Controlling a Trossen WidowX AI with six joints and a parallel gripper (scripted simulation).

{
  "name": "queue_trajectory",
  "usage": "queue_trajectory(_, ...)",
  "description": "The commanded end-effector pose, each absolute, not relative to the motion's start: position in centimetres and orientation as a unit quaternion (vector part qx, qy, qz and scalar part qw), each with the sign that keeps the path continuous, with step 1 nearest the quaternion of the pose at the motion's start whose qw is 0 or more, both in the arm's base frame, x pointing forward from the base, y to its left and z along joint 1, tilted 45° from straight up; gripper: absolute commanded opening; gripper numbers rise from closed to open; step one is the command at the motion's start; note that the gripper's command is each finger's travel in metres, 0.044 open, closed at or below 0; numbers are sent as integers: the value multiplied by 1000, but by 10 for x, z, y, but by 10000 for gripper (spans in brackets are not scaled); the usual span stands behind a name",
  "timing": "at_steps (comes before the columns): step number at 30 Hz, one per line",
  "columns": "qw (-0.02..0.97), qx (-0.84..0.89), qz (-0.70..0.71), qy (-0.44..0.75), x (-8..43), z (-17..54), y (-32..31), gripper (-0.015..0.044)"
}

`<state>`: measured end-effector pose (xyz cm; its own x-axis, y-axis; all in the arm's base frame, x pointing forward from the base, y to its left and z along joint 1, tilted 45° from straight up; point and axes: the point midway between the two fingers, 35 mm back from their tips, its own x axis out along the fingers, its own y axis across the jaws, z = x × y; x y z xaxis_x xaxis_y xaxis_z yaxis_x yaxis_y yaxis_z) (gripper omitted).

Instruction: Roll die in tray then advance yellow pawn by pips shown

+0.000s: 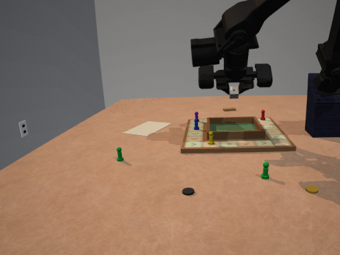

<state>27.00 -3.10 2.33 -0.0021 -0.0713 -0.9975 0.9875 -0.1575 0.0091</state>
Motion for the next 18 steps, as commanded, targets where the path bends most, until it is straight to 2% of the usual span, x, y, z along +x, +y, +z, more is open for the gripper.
queue_trajectory(1,478,521,-556,436,271,25,-32,0)
queue_trajectory(13,477,521,-555,440,270,23,-31,0)
queue_trajectory(18,477,521,-555,440,270,23,-31,131)
